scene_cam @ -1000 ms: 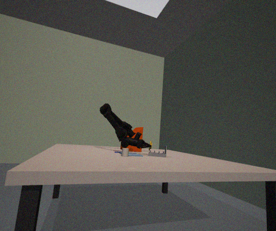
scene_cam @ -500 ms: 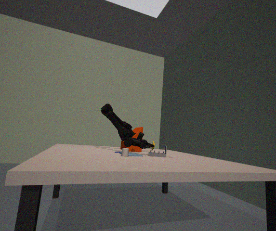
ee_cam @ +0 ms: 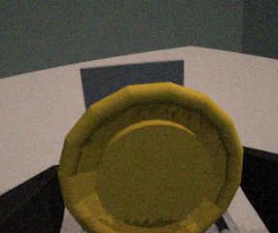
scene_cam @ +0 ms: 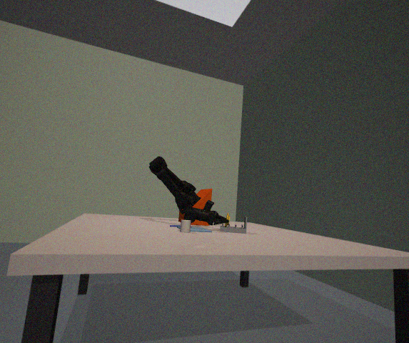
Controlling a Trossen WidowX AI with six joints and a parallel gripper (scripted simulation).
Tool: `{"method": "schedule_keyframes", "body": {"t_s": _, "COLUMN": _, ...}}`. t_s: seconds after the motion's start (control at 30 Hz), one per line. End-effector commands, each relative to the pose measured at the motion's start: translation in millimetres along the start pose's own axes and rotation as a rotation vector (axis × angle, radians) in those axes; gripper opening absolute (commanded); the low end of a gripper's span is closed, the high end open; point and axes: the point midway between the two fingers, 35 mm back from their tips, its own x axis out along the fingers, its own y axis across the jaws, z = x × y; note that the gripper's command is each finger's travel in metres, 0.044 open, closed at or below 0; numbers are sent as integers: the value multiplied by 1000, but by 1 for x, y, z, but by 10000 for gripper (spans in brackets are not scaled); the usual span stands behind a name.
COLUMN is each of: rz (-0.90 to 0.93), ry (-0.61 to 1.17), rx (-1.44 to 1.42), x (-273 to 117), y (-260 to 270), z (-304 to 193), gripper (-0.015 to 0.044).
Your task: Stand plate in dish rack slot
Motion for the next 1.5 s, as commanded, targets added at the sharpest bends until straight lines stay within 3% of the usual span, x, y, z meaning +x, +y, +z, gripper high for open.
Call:
{"method": "schedule_keyframes", "body": {"t_s": 0.0, "rz": 3, "ry": 0, "rx": 2, "x": 1, "y": 1, "z": 1, "gripper": 0}}
{"method": "schedule_keyframes", "body": {"t_s": 0.1, "rz": 3, "ry": 0, "rx": 2, "x": 1, "y": 1, "z": 1, "gripper": 0}}
{"method": "schedule_keyframes", "body": {"t_s": 0.6, "rz": 1, "ry": 0, "rx": 0, "x": 0, "y": 0, "z": 0, "gripper": 394}}
{"method": "schedule_keyframes", "body": {"t_s": 0.87, "rz": 2, "ry": 2, "rx": -2, "x": -1, "y": -2, "z": 9, "gripper": 400}}
{"method": "schedule_keyframes", "body": {"t_s": 1.13, "rz": -6, "ry": -10, "rx": -13, "x": -14, "y": -1, "z": 112, "gripper": 400}}
{"method": "schedule_keyframes", "body": {"t_s": 1.47, "rz": 43, "ry": 60, "rx": 112, "x": -11, "y": -4, "z": 120, "gripper": 400}}
